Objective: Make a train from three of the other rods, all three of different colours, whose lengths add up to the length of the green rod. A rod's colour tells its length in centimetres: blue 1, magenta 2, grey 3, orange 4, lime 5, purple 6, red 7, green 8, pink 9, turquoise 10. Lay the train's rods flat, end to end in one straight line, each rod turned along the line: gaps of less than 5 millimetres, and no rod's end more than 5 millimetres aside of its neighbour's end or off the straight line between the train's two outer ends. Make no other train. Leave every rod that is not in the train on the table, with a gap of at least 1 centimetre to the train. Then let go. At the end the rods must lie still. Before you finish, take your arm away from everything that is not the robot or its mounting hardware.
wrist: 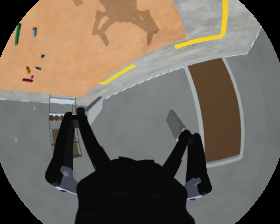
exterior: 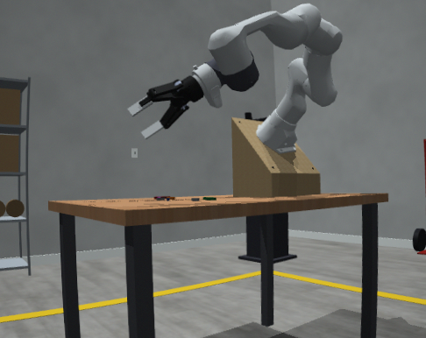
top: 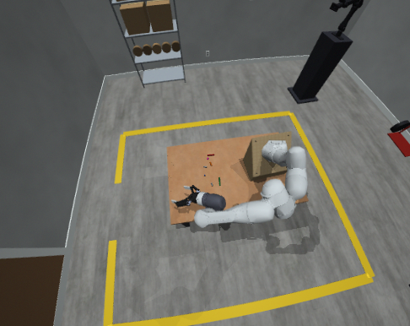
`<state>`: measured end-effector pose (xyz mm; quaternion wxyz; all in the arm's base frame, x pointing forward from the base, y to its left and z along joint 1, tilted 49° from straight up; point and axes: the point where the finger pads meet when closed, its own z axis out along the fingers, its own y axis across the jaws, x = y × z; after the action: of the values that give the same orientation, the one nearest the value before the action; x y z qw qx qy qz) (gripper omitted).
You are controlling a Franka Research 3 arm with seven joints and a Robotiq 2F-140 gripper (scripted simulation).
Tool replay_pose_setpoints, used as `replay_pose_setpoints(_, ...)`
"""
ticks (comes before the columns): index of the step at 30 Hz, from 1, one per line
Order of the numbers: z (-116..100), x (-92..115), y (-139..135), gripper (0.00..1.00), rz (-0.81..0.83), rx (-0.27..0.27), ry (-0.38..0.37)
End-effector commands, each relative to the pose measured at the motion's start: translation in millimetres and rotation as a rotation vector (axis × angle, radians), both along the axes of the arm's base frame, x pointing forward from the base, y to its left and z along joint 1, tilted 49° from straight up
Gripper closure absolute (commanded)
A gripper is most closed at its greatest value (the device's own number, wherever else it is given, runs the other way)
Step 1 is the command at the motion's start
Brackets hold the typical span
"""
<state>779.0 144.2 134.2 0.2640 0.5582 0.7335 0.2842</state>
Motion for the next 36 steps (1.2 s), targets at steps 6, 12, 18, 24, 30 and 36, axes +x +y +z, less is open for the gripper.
replay_pose_setpoints(6,-23,4,-17,0.00,0.193,-0.161,-0.030)
replay_pose_setpoints(12,-23,4,-17,0.00,0.193,-0.161,-0.030)
replay_pose_setpoints(18,-23,4,-17,0.00,0.193,-0.161,-0.030)
replay_pose_setpoints(24,-32,4,-22,0.00,0.265,-0.218,-0.040)
replay_pose_setpoints(30,-32,4,-22,0.00,0.265,-0.218,-0.040)
replay_pose_setpoints(36,-32,4,-22,0.00,0.265,-0.218,-0.040)
